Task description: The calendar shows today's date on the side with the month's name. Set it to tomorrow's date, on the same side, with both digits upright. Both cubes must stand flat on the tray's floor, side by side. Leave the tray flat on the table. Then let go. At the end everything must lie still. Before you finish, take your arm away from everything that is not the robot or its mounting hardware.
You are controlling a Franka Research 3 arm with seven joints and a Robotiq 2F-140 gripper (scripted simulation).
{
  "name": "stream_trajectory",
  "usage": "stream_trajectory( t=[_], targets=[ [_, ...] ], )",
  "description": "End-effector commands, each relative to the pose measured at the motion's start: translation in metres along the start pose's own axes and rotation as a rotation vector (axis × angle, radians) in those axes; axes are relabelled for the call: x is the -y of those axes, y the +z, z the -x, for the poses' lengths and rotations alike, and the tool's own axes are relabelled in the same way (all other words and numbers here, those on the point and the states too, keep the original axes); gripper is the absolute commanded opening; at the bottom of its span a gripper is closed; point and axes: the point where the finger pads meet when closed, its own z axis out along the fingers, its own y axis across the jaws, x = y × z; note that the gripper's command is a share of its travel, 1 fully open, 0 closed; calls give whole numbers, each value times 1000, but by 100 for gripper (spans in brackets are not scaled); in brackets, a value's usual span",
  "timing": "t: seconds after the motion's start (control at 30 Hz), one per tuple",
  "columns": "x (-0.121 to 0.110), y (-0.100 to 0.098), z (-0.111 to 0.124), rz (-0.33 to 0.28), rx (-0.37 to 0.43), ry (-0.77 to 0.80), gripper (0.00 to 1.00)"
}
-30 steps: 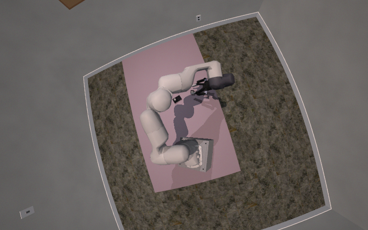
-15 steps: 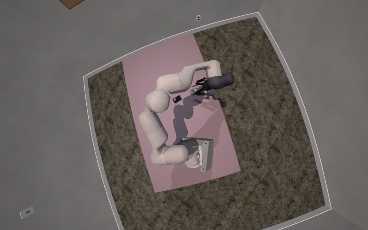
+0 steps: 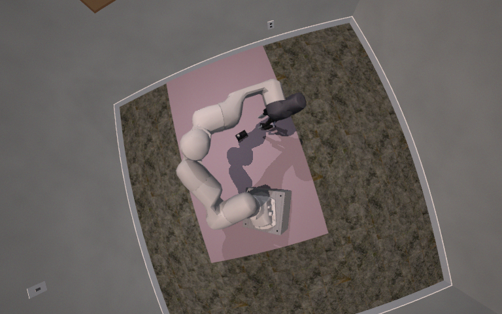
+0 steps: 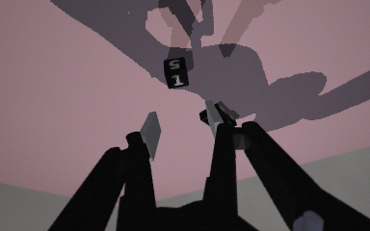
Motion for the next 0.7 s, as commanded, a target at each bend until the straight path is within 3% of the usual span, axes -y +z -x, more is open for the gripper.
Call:
stream_trajectory(
  t=[0.0, 0.1, 0.37, 0.67],
  targets=[
    [0, -3, -10, -9, -55, 36, 40],
    [0, -3, -10, -7, -74, 37, 40],
    [1, -3, -6, -7, -278, 36, 40],
    [1, -2, -3, -6, -305, 37, 40]
  ],
)
